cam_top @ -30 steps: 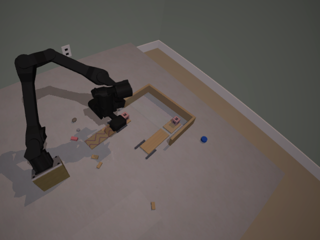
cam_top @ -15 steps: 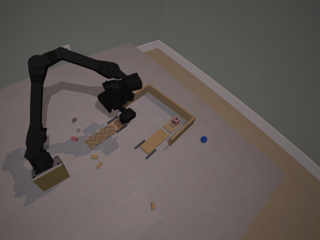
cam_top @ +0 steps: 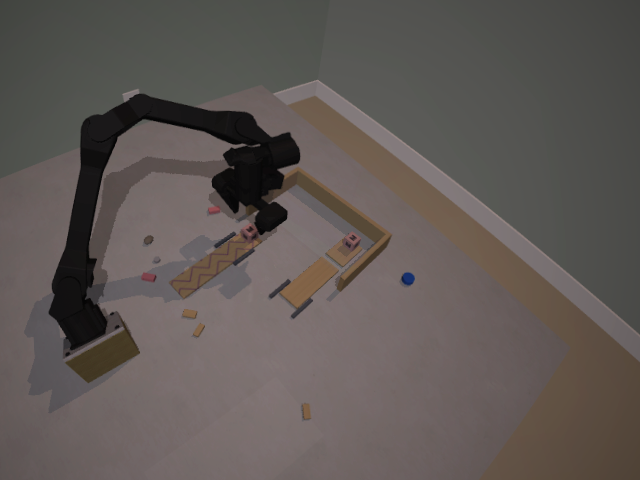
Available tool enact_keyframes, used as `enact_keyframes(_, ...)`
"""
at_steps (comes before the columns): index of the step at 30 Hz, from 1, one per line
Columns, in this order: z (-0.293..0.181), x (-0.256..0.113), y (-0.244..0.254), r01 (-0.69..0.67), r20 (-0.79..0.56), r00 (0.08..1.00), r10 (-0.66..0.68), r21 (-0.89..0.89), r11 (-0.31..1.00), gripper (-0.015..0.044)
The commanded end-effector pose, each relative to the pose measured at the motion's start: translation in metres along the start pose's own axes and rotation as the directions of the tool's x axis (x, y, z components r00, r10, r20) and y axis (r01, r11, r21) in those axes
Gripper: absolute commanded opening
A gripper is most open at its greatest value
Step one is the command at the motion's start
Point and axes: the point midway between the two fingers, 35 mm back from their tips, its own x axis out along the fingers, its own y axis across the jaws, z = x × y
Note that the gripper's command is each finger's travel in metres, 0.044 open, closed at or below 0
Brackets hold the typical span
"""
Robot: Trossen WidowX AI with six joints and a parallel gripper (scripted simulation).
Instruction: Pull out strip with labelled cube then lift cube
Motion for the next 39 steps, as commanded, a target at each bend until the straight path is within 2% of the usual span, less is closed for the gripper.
enact_keyframes(1,0.004,0.001,0.001,-0.005,0.001,1.000,0.005,0.005,1.000,0.0361)
enact_keyframes(5,0.005,0.008,0.001,-0.005,0.001,1.000,0.005,0.005,1.000,0.0256)
enact_keyframes(6,0.005,0.009,0.001,-0.005,0.001,1.000,0.005,0.005,1.000,0.0250)
enact_keyframes(38,0.005,0.054,0.002,-0.007,0.002,1.000,0.007,0.005,1.000,0.0250)
enact_keyframes(39,0.006,0.052,0.002,-0.001,0.005,1.000,0.001,-0.005,1.000,0.0224)
